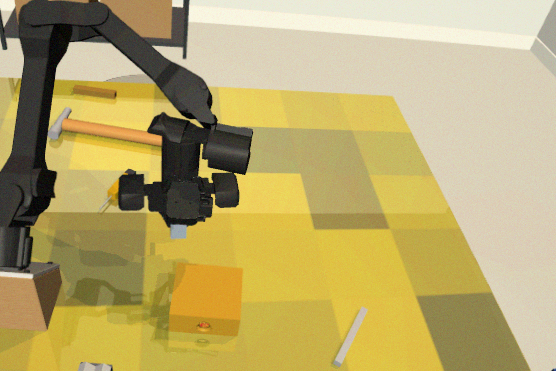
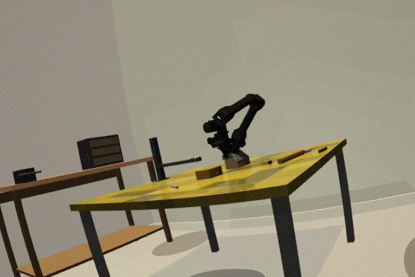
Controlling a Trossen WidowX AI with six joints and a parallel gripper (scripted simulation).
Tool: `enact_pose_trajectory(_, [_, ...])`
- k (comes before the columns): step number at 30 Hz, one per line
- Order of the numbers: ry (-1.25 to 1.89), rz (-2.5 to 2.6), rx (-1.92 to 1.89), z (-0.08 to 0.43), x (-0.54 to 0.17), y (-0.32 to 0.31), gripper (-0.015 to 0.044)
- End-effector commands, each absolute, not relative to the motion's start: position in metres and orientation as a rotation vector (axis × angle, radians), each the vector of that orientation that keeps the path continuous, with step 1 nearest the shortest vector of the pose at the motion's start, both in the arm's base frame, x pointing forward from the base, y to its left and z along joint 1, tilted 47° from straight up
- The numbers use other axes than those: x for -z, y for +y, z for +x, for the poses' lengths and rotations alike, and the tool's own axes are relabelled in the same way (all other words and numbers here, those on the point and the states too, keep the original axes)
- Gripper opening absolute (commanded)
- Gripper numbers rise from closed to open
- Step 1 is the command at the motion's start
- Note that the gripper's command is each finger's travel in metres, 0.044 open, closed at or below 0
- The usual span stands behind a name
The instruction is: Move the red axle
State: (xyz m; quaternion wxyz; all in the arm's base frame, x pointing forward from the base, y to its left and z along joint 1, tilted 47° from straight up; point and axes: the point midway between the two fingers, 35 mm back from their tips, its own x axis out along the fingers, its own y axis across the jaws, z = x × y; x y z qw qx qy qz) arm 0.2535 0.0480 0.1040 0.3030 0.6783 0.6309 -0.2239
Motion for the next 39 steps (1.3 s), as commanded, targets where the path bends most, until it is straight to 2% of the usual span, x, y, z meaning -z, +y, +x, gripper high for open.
enact_pose_trajectory(1, [1.669,1.864,0.689,0.254,-0.104,0.048,0.0])
enact_pose_trajectory(10, [1.657,1.936,0.797,0.26,-0.099,0.04,0.0])
enact_pose_trajectory(39, [1.633,1.952,0.856,0.3,-0.008,-0.064,0.0])
